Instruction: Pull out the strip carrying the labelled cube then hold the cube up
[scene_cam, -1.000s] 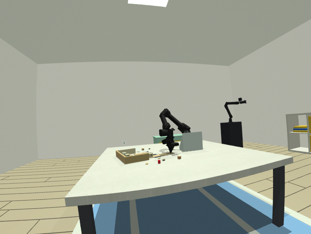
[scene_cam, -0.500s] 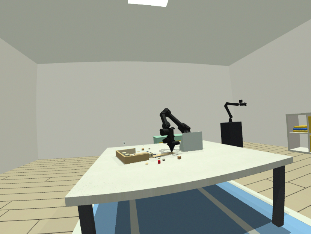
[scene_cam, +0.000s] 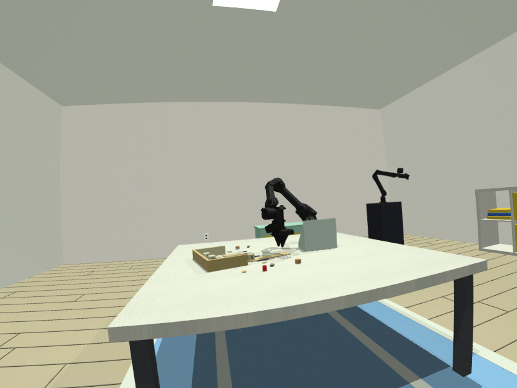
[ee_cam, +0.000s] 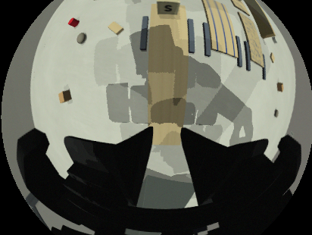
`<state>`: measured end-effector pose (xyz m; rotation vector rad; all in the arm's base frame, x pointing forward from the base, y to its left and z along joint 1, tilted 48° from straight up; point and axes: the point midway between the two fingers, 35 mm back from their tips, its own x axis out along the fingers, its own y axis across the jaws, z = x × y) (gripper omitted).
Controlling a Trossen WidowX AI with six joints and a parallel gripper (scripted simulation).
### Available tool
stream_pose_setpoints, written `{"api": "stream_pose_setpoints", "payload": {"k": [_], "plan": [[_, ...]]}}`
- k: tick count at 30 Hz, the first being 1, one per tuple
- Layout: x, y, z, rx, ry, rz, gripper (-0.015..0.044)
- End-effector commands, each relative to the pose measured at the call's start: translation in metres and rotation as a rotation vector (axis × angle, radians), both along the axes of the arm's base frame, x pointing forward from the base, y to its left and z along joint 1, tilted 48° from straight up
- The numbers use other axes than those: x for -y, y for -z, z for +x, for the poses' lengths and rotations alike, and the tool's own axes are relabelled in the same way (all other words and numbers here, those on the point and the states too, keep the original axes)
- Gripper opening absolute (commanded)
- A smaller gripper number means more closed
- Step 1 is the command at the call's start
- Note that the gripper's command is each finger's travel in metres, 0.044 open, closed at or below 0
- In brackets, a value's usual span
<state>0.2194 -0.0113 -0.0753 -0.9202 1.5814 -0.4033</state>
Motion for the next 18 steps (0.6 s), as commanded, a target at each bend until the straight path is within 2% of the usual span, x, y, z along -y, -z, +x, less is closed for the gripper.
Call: {"api": "stream_pose_setpoints", "payload": {"k": [1, 8, 18], "plan": [[-0.005, 0.003, 0.015, -0.001, -0.001, 0.001, 0.0263], [-0.013, 0.006, 0.036, 0.0, -0.001, 0.001, 0.044], [-0.024, 0.013, 0.065, 0.002, -0.001, 0.002, 0.044]]}}
